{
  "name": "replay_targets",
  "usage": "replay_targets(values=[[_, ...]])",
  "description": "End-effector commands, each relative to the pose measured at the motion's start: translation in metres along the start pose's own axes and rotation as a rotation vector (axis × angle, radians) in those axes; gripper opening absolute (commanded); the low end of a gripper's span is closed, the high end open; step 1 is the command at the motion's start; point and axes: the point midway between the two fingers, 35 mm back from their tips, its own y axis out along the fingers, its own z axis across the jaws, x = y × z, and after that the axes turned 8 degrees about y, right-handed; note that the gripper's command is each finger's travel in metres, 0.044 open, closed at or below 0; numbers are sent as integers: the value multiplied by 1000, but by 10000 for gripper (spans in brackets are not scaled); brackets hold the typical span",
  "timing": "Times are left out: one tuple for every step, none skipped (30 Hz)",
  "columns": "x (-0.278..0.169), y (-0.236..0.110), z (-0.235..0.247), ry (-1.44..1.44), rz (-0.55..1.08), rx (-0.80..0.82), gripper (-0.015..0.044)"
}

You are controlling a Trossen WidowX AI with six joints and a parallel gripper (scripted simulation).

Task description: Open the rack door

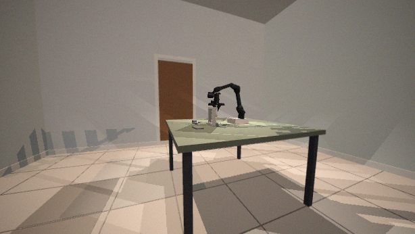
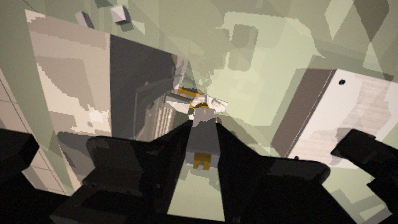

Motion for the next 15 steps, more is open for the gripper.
replay_targets(values=[[-1,2,0,180,8,-2,11],[-1,2,0,230,8,-2,11],[-1,2,0,279,8,-2,11],[-1,2,0,328,8,-2,11],[-1,2,0,377,8,-3,11],[-1,2,0,427,8,-3,11],[-1,2,0,476,8,-3,11],[-1,2,0,516,8,-3,11],[-1,2,0,541,8,-3,11],[-1,2,0,549,8,-3,11],[-1,2,0,549,8,-3,11],[-1,2,0,549,8,-3,11],[-1,2,0,549,8,-3,11],[-1,2,0,549,8,-3,11],[-1,2,0,549,8,-3,11]])
